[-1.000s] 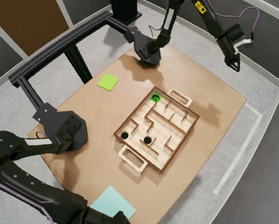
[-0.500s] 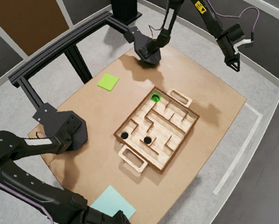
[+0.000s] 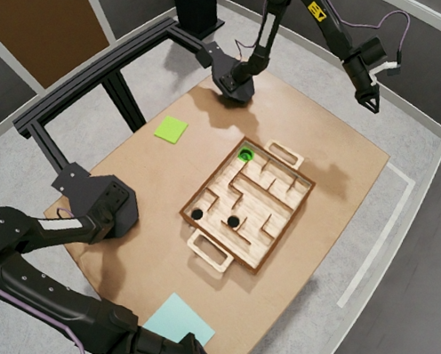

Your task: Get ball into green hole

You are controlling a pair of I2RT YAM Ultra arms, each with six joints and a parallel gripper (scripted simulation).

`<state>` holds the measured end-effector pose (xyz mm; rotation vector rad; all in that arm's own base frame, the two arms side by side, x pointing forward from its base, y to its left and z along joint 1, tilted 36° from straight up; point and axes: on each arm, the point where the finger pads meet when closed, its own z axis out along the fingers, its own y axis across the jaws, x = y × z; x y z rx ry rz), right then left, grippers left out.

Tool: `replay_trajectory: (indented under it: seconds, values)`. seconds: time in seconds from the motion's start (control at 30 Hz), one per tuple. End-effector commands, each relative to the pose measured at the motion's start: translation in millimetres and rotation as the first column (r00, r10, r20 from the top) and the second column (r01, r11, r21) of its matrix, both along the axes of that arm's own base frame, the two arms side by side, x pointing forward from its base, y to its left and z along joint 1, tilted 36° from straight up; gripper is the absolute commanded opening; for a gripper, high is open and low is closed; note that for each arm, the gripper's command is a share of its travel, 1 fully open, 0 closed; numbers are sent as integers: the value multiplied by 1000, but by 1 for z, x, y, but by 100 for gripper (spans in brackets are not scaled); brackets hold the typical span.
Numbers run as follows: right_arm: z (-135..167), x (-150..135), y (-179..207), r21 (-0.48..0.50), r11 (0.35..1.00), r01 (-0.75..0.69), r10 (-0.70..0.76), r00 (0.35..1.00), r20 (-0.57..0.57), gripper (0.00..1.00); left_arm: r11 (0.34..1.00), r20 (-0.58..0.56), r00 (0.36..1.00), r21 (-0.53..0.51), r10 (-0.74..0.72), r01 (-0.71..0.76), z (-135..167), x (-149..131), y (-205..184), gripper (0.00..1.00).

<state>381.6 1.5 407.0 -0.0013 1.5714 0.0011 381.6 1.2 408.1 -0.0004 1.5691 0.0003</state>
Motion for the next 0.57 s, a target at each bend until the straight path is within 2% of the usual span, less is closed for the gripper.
replay_trajectory:
  seconds: [0.0,0.03,0.07,0.1,0.53]
  values:
    - [29,-5,-2,-10,1000,5,-4,998,70,34,1000,45,999,10,-7,6,20,-4,-2,34]
    - [29,-5,-2,-10,1000,5,-4,998,70,34,1000,45,999,10,-7,6,20,-4,-2,34]
    - [15,-3,-1,-10,1000,2,-1,999,36,34,1000,45,999,10,-7,6,20,-4,-2,34]
    - [26,-4,-2,-10,1000,7,-7,998,56,34,1000,44,999,10,-7,7,20,-4,-2,34]
    - [26,-4,-2,-10,1000,7,-7,998,58,34,1000,44,999,10,-7,7,20,-4,-2,34]
